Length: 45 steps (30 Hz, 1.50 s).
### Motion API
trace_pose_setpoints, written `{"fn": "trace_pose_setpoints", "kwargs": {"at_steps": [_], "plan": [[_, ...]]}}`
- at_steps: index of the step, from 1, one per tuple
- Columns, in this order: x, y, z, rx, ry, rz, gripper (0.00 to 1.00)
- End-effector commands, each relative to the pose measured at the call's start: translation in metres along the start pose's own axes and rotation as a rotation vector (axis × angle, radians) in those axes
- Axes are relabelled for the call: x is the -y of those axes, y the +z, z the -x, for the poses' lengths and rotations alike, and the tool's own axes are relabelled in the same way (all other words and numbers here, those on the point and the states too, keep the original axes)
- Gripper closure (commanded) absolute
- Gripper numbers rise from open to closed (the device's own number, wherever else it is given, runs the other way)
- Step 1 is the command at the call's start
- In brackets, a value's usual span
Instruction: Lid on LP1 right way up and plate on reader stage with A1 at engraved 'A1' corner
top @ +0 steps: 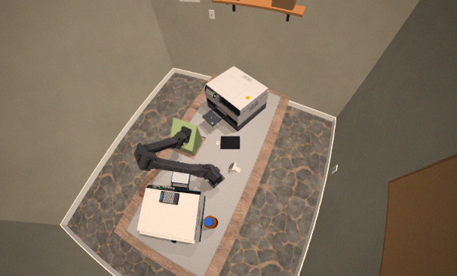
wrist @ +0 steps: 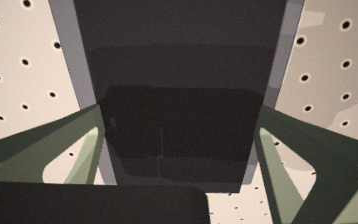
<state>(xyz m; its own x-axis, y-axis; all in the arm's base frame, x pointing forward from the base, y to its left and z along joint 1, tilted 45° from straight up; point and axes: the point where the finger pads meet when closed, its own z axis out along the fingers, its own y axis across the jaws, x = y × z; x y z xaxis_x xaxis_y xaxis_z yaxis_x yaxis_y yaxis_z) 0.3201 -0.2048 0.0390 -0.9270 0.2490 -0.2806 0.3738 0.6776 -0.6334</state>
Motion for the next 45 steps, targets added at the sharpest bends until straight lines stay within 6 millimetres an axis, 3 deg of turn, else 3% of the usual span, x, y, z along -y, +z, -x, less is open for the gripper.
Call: {"fn": "trace_pose_setpoints", "kwargs": {"at_steps": [1,45], "plan": [[-0.001,0.001,0.002,0.007,-0.004,0.003,0.15],[0.001,0.014,0.001,-0.003,0.006,-0.005,0.15]]}}
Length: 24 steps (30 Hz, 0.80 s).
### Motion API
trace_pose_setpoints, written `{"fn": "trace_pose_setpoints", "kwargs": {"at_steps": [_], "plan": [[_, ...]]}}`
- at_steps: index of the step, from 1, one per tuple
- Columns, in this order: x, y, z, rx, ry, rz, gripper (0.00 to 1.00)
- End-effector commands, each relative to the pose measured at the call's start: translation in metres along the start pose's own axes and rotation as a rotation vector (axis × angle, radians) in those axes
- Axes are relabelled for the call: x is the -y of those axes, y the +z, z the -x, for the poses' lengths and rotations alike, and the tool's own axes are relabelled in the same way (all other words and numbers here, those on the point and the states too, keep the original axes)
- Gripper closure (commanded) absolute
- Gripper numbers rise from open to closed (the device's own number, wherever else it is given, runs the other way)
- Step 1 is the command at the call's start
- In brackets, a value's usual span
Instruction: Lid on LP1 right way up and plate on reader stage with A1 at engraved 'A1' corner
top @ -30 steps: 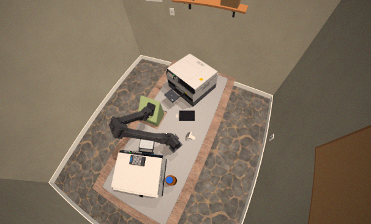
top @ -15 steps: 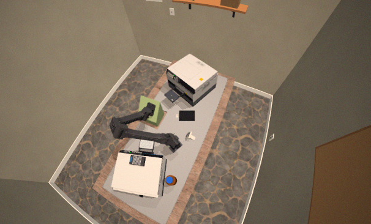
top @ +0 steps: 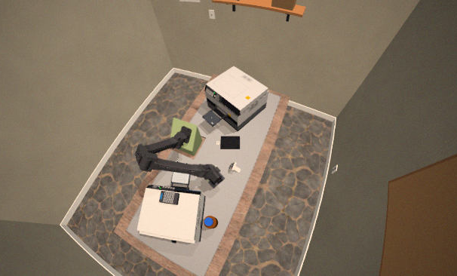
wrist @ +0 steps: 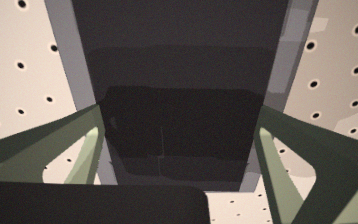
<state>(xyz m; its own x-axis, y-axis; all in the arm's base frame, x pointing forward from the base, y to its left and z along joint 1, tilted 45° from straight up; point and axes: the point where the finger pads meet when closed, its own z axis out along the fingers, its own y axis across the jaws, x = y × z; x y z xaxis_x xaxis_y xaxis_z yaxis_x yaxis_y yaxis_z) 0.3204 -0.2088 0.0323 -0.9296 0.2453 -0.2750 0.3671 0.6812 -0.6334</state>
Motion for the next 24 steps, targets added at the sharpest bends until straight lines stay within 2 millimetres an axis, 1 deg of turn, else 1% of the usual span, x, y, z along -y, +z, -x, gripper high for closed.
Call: {"fn": "trace_pose_setpoints", "kwargs": {"at_steps": [1,24], "plan": [[0.0029,0.0068,0.0014,-0.002,0.013,-0.007,0.15],[0.005,0.0115,0.0004,-0.008,0.03,-0.014,0.15]]}}
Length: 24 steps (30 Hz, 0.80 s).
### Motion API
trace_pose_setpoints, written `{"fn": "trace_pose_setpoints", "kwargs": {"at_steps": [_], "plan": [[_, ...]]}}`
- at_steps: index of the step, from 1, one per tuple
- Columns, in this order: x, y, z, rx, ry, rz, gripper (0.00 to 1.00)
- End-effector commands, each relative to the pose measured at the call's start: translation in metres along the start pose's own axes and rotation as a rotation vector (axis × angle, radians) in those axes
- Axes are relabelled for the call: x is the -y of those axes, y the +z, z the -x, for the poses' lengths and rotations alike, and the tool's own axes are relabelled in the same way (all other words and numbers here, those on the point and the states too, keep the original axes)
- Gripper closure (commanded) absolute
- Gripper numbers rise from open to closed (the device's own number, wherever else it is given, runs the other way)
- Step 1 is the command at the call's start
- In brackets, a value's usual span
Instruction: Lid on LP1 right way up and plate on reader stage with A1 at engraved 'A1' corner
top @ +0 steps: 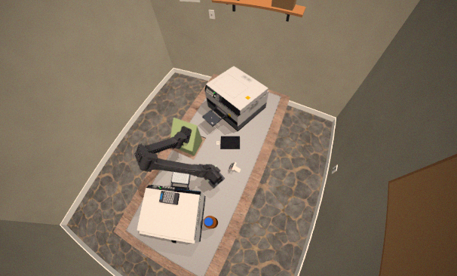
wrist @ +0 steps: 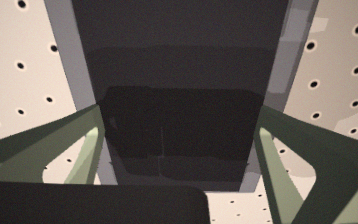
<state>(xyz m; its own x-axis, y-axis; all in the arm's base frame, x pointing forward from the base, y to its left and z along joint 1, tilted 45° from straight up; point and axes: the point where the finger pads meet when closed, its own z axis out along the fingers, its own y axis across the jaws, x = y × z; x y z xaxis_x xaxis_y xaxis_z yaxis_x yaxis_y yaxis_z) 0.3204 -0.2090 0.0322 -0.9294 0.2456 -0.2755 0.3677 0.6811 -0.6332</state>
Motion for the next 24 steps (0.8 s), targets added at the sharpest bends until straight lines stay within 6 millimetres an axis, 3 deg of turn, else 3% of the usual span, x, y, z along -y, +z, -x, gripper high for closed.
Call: {"fn": "trace_pose_setpoints", "kwargs": {"at_steps": [1,3,4,24], "plan": [[0.005,0.0115,0.0003,-0.009,0.03,-0.014,0.15],[0.0052,0.012,0.0002,-0.009,0.032,-0.015,0.15],[0.0052,0.012,0.0002,-0.009,0.032,-0.015,0.0],[0.0052,0.012,0.0002,-0.009,0.032,-0.015,0.0]]}}
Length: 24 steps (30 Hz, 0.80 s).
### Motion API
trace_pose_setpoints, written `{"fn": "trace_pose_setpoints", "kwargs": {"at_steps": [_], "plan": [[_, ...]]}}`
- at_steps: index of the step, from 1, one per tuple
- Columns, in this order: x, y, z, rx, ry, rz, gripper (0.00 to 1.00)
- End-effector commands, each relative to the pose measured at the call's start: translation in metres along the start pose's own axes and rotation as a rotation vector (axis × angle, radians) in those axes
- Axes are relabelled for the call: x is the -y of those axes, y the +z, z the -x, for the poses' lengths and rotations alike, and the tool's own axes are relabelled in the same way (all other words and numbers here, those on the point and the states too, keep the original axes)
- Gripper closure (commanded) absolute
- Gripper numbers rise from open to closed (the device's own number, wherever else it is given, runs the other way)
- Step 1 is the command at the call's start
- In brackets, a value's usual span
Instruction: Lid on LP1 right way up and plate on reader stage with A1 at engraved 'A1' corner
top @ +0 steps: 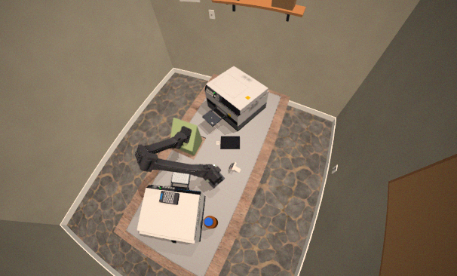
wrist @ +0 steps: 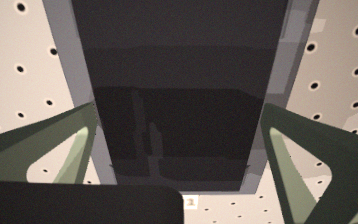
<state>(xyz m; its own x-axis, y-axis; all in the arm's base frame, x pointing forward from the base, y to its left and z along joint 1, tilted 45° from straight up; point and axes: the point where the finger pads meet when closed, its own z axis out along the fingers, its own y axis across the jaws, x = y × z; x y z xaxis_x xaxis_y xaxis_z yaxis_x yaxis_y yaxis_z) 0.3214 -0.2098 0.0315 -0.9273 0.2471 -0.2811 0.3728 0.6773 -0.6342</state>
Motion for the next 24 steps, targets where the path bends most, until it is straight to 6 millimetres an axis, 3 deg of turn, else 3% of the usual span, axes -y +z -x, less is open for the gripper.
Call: {"fn": "trace_pose_setpoints", "kwargs": {"at_steps": [1,5,6,14,24], "plan": [[0.005,0.011,-0.001,-0.012,0.026,-0.011,0.0],[0.005,0.011,-0.001,-0.012,0.026,-0.011,0.0],[0.005,-0.006,0.006,0.012,-0.007,0.003,0.0],[0.005,-0.012,0.015,0.021,0.008,0.002,0.0],[-0.003,-0.011,0.002,0.01,-0.002,0.008,0.0]]}}
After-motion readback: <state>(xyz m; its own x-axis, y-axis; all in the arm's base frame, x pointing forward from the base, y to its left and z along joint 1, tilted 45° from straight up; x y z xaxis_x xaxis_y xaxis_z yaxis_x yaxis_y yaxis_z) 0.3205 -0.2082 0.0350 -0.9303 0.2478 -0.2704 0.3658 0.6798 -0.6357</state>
